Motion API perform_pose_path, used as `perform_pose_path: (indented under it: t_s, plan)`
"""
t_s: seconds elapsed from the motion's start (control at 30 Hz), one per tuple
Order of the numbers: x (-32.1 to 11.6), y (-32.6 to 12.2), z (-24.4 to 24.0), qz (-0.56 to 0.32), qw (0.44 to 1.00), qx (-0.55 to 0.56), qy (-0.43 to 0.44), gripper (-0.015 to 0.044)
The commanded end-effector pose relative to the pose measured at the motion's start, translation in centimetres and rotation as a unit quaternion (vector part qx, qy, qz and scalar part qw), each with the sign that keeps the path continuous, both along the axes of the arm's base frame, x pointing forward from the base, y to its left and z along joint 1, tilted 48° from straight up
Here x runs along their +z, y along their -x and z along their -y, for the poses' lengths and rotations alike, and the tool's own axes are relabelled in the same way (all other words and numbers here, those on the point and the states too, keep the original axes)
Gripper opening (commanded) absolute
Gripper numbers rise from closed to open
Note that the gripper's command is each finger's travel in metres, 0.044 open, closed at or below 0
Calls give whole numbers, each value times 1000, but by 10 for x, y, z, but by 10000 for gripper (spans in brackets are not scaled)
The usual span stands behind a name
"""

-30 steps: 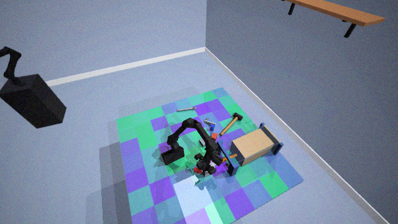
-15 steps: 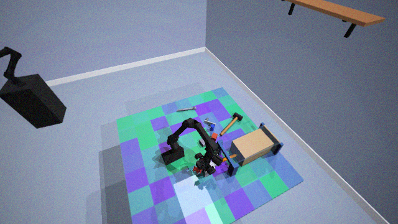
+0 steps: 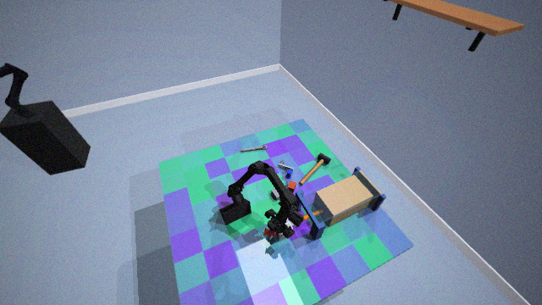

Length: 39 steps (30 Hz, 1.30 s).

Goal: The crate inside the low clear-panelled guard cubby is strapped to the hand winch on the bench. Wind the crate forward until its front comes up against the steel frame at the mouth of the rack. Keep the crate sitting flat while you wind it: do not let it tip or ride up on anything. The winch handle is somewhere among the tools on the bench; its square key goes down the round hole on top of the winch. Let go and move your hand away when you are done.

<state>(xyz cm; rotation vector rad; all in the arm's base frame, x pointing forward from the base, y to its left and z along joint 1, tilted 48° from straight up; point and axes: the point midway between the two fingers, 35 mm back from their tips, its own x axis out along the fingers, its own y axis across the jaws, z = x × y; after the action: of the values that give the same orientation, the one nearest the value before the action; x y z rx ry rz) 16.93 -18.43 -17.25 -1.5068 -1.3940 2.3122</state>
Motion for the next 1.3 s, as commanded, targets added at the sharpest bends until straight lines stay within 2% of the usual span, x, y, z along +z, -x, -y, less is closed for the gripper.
perform_pose_path:
  t_s: [0.0,0.53,0.73,1.03,1.2,1.27]
  plan:
    - [0,0,0,0,1000,0,0,26]
    - [0,0,0,0,1000,0,0,440]
    - [12,-8,16,16,1000,-22,-13,440]
    - [88,-22,89,101,985,-126,-62,440]
    - [87,-19,91,98,986,-126,-48,440]
    - [89,-20,92,108,983,-138,-58,387]
